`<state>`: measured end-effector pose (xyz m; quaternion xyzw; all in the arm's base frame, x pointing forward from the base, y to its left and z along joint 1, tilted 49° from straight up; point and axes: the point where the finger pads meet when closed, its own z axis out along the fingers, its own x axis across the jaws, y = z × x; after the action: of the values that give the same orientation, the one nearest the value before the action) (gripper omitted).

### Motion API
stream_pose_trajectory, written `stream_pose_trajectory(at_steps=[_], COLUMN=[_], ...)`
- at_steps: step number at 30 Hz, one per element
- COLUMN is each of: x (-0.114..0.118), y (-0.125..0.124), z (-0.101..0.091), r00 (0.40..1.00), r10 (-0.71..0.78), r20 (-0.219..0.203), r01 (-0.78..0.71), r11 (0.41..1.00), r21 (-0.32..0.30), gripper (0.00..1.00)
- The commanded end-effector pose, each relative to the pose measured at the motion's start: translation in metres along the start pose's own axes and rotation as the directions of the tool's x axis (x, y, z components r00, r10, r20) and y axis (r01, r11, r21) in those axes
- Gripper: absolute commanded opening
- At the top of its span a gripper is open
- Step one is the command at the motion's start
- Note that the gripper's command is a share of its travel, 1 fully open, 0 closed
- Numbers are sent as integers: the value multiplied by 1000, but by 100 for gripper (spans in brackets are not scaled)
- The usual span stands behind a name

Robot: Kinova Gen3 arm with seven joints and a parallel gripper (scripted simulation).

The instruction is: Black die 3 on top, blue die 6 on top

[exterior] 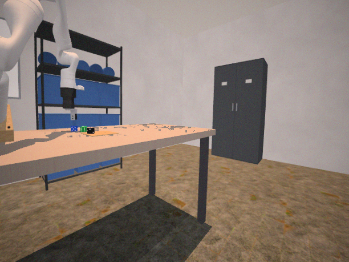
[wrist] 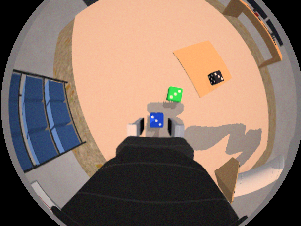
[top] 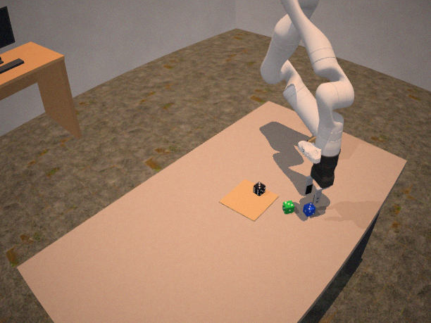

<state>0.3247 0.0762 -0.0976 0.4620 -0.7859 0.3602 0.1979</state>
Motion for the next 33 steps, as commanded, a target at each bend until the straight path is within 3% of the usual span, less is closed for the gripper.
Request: stream_pose_trajectory(at_steps=[1,16,33], x=[1,1,1], y=[0,0,0], z=[3,23,29], r00=[1000,1000,1000], r10=[0,0,0], r20=[-5,-5,-5], r01=[0,0,0], r11=[1000,1000,1000], r21=[0,0,0], gripper=[87,87,87])
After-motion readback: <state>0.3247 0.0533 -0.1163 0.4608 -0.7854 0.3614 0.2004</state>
